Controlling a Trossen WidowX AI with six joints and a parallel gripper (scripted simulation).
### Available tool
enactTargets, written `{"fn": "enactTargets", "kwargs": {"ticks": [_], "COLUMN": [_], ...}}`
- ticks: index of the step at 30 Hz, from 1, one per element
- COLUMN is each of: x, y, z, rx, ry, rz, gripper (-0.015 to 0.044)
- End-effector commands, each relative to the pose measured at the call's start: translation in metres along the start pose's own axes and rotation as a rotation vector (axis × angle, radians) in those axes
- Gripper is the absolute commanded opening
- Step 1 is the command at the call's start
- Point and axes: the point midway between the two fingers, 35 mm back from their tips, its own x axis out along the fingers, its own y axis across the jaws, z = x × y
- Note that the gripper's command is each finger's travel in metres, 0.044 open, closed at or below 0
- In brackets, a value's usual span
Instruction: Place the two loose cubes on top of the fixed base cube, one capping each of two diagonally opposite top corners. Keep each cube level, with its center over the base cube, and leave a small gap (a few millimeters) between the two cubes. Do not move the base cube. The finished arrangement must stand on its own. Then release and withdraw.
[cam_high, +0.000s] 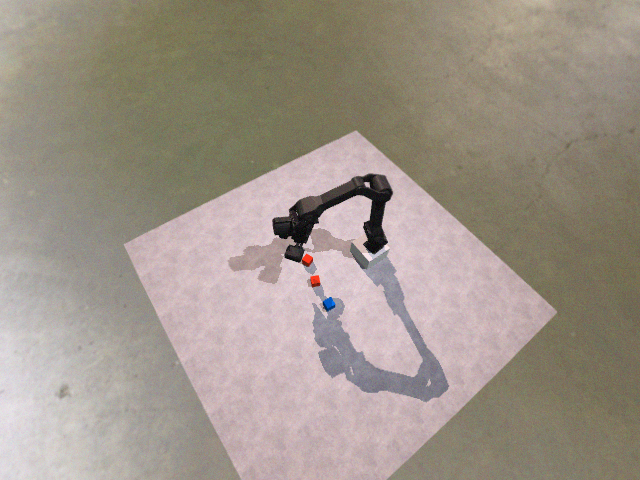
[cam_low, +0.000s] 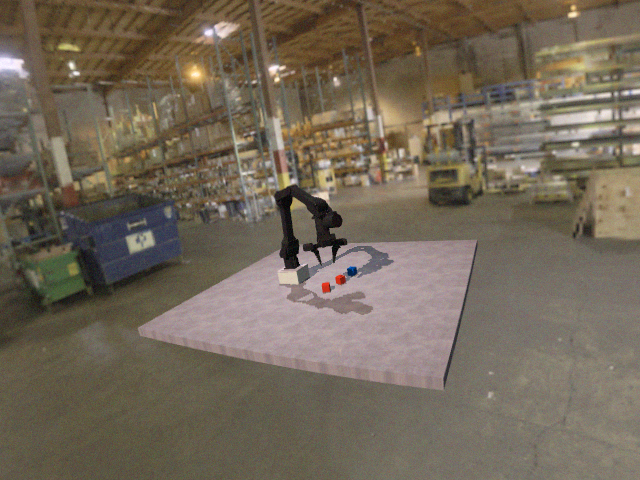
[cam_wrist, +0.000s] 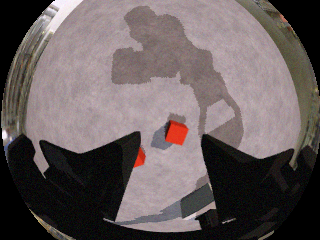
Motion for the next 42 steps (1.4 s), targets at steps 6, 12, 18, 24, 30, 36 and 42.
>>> {"fn": "enactTargets", "kwargs": {"ticks": [6,12,18,24,30,36,42], "x": [0.004,0.017,0.064,0.077,0.082,0.092,0.102], "y": [-0.02,-0.019,-0.018,-0.017,-0.017,-0.016,-0.016], "z": [-0.028,-0.03,-0.037,-0.039,-0.04,-0.041,-0.043], "rx": [0.274,0.276,0.274,0.274,0.274,0.274,0.274], "ry": [0.151,0.154,0.151,0.151,0.151,0.151,0.151], "rz": [0.018,0.018,0.018,0.018,0.018,0.018,0.018], "gripper": [0.0265,0.0265,0.0265,0.0265,0.0265,0.0265,0.0265]}}
